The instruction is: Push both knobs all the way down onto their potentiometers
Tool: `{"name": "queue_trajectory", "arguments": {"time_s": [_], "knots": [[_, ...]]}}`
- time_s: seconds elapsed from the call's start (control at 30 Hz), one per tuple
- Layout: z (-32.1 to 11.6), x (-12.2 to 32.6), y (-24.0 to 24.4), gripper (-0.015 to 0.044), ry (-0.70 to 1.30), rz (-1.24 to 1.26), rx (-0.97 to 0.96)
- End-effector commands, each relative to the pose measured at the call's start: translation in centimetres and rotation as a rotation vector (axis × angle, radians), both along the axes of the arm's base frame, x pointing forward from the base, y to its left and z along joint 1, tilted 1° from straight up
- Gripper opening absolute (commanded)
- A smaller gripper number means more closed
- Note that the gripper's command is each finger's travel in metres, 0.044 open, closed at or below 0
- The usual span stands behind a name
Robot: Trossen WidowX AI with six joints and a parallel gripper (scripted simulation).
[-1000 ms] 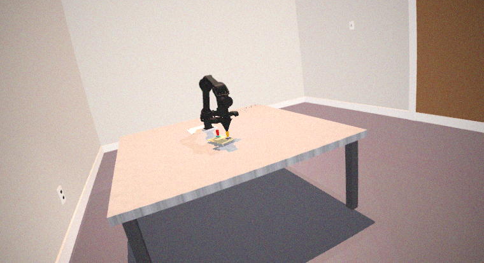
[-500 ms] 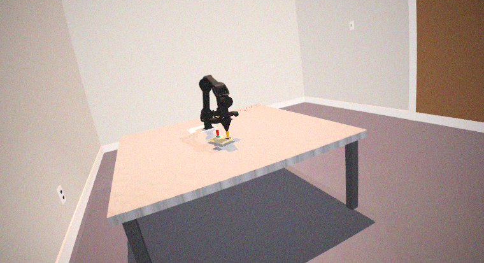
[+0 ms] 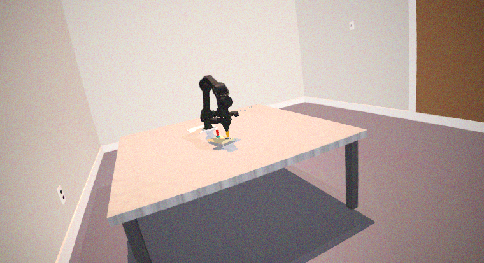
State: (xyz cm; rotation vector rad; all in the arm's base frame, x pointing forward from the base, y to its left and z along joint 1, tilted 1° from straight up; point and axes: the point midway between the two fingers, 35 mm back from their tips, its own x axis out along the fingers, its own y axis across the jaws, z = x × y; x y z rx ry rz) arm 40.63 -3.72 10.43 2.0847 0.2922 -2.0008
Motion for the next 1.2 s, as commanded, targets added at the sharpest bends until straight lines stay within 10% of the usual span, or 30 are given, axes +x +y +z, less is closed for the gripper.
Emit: {"name": "queue_trajectory", "arguments": {"time_s": [0.0, 0.97, 1.17], "knots": [[-0.7, 0.1, 0.0, 0.0000, 0.008, -0.003, 0.002], [1.8, 0.0, 0.0, 0.0000, 0.008, -0.003, 0.002], [1.3, 0.0, 0.0, 0.0158, 0.010, 0.000, 0.001]]}}
